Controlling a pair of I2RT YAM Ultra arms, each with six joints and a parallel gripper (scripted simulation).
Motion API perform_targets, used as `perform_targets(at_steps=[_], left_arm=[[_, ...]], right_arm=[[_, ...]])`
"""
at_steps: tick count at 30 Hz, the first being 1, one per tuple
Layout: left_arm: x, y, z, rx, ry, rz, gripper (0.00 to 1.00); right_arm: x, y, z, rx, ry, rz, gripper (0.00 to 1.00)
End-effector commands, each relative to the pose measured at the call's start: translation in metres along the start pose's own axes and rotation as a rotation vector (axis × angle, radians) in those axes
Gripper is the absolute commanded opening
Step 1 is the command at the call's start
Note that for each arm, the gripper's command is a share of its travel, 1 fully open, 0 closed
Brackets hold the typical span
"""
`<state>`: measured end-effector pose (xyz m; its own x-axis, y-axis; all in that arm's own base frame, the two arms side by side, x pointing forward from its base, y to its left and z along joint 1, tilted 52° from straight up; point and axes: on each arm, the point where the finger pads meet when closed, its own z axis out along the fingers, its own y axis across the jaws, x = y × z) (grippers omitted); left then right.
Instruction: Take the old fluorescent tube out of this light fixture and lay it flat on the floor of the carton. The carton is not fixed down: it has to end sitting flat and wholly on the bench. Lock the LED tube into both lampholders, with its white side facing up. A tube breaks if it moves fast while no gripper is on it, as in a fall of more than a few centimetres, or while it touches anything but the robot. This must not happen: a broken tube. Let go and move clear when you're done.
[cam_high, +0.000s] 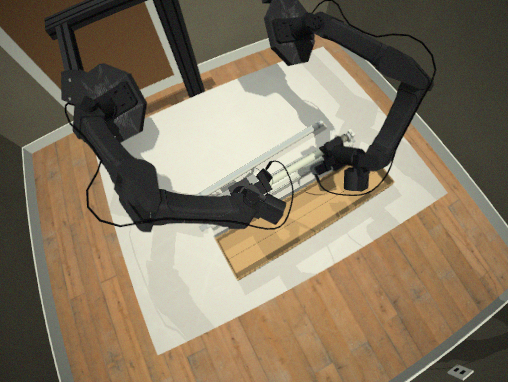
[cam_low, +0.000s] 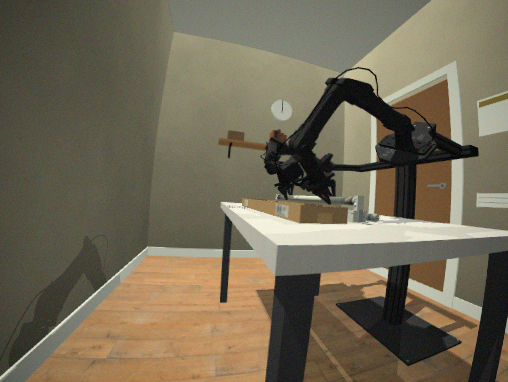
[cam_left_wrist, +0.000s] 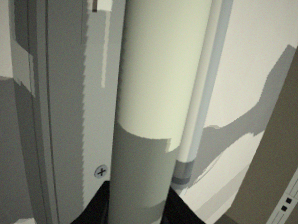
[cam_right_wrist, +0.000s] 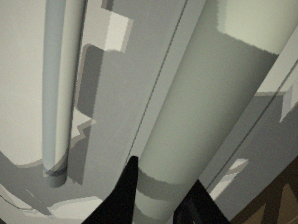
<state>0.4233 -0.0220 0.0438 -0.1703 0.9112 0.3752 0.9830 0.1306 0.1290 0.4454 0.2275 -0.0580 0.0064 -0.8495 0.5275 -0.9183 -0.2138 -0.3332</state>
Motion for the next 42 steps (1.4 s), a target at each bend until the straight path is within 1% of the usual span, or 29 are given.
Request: perform_targets(at_steps=[1,3,4,5,6,8,17,18,20,21,22,23,39,40,42], left_arm=[[-0.011,0.015,-0.014,-0.057,-0.046,-0.004,0.11],[-0.011,0.015,-0.014,-0.057,-0.046,-0.004,0.11],[-0.008,0.007,-0.008,-0.003,-0.032,-0.006,0.11],[-0.009,0.006,-0.008,0.005,-0.032,-0.002,0.11],[-0.009,0.007,-0.008,0.008,-0.034,-0.005,0.11],[-0.009,0.008,-0.009,0.011,-0.036,-0.006,0.11],[-0.012,0.014,-0.012,0.008,-0.044,-0.005,0.11],[-0.010,0.017,-0.020,-0.017,-0.052,-0.011,0.11],[-0.010,0.017,-0.020,-0.017,-0.052,-0.011,0.11],[-0.010,0.015,-0.013,0.002,-0.046,-0.012,0.11],[-0.012,0.018,-0.016,-0.008,-0.049,-0.011,0.11],[-0.012,0.016,-0.015,-0.005,-0.048,-0.006,0.49],[-0.011,0.019,-0.020,-0.017,-0.053,-0.011,0.49],[-0.011,0.019,-0.020,-0.017,-0.053,-0.011,0.49],[-0.011,0.019,-0.020,-0.017,-0.053,-0.011,0.49]], right_arm=[[-0.015,-0.005,-0.004,0.013,-0.034,0.023,0.11],[-0.015,-0.005,-0.004,0.013,-0.034,0.023,0.11],[-0.007,0.002,-0.001,-0.033,-0.018,0.011,0.11],[-0.002,0.001,0.003,-0.049,-0.013,0.020,0.11],[-0.004,0.002,0.002,-0.054,-0.013,0.016,0.11],[-0.010,0.002,-0.003,-0.048,-0.016,0.005,0.11],[-0.012,-0.004,-0.001,-0.053,-0.031,0.028,0.11],[-0.017,-0.008,-0.003,-0.033,-0.041,0.036,0.11],[-0.017,-0.008,-0.003,-0.033,-0.041,0.036,0.11],[-0.014,-0.011,-0.005,-0.034,-0.044,0.043,0.11],[-0.018,-0.005,0.002,-0.042,-0.037,0.031,0.11],[-0.016,-0.010,-0.005,-0.030,-0.044,0.041,0.11],[-0.015,-0.012,-0.004,-0.025,-0.039,0.042,0.11],[-0.015,-0.012,-0.004,-0.025,-0.039,0.042,0.49],[-0.015,-0.009,-0.003,-0.030,-0.035,0.037,0.49]])
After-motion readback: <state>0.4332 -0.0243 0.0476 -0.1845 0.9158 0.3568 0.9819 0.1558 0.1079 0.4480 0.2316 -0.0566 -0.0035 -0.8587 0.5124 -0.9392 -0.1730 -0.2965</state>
